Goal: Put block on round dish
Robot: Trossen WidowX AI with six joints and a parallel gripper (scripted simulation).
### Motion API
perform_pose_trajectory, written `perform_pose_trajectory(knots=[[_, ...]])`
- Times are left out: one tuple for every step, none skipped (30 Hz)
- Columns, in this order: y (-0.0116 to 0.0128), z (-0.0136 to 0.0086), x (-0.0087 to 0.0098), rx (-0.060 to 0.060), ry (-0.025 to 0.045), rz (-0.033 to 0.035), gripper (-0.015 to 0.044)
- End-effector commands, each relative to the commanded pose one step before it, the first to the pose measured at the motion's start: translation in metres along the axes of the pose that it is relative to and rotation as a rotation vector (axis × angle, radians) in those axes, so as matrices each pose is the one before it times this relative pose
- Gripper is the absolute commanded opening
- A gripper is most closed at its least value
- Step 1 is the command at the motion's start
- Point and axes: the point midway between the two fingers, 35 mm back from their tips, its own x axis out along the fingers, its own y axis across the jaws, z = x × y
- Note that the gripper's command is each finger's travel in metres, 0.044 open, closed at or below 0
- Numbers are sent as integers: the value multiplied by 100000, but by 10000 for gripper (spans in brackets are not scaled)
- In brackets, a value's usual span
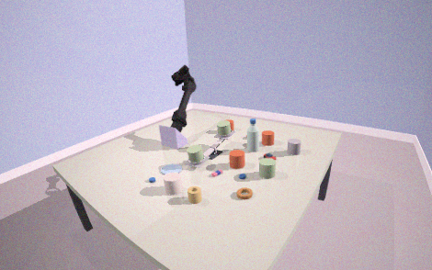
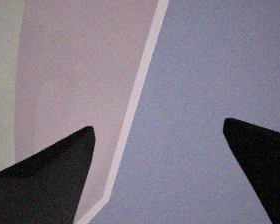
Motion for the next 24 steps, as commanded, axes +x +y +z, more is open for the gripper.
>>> perform_pose_trajectory(knots=[[13,-12,32,101,57,-35,426],[39,-36,95,303,171,-105,440],[65,-60,158,504,283,-176,440],[92,-85,221,704,393,-248,440],[119,-111,283,902,499,-323,440],[145,-139,344,1096,600,-400,440],[160,-155,374,1189,642,-443,440],[280,-188,497,-455,696,-202,440],[332,-202,540,-1074,704,-92,440],[340,-204,538,-1074,688,-69,440],[324,-191,500,-1002,627,-43,440],[314,-183,472,-948,582,-22,440],[320,-184,469,-947,569,-4,440],[326,-185,467,-945,557,15,440],[330,-189,464,-932,546,30,440],[330,-197,460,-884,537,38,440],[306,-230,445,-668,541,4,440],[293,-249,435,-548,537,-10,440],[293,-256,429,-512,529,-5,440],[297,-258,426,-511,519,8,440],[327,-282,458,-553,551,24,440],[330,-311,466,-469,571,16,440],[335,-314,461,-465,559,30,440],[339,-317,456,-463,547,46,440]])
